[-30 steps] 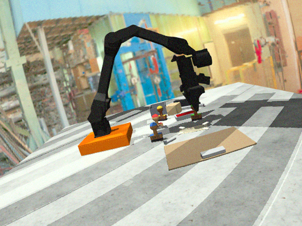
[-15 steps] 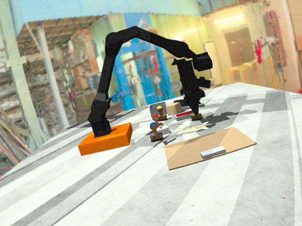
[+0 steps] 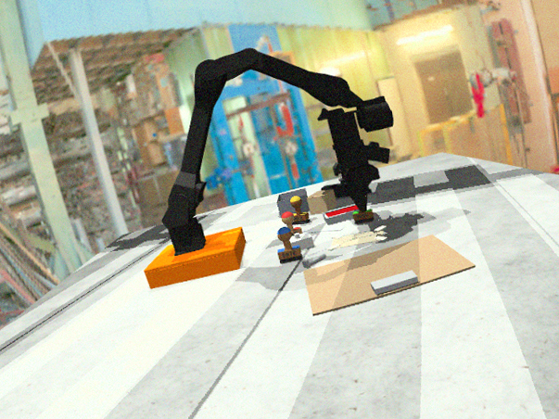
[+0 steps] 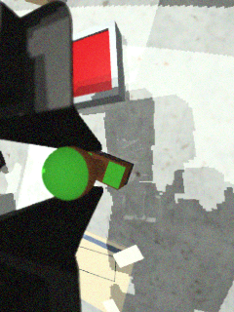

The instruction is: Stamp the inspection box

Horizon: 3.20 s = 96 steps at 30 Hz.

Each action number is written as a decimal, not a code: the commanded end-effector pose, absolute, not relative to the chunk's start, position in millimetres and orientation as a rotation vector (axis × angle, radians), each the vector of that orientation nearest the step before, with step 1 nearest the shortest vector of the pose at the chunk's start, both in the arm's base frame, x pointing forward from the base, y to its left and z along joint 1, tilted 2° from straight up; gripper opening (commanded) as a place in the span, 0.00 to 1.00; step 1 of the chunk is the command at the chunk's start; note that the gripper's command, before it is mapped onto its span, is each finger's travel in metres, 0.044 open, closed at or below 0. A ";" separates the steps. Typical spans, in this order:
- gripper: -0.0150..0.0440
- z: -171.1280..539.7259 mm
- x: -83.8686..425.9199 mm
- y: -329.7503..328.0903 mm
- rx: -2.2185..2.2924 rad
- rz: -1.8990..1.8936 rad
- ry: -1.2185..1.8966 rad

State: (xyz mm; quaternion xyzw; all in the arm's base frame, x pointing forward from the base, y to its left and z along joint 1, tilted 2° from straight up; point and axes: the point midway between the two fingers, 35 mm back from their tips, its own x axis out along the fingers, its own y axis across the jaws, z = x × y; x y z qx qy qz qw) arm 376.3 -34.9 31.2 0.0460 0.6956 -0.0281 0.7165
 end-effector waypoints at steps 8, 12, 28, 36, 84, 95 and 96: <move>0.25 37.3 377.4 -35.0 0.101 -0.063 1.537; 0.25 39.2 377.5 -35.1 0.101 -0.063 1.537; 0.25 47.0 377.7 -35.1 0.100 -0.064 1.538; 0.25 50.9 377.8 -35.2 0.099 -0.065 1.538; 0.25 74.4 377.0 -35.2 0.097 -0.067 1.540; 0.25 79.9 376.6 -35.2 0.096 -0.068 1.540; 0.25 80.4 376.5 -35.2 0.096 -0.068 1.540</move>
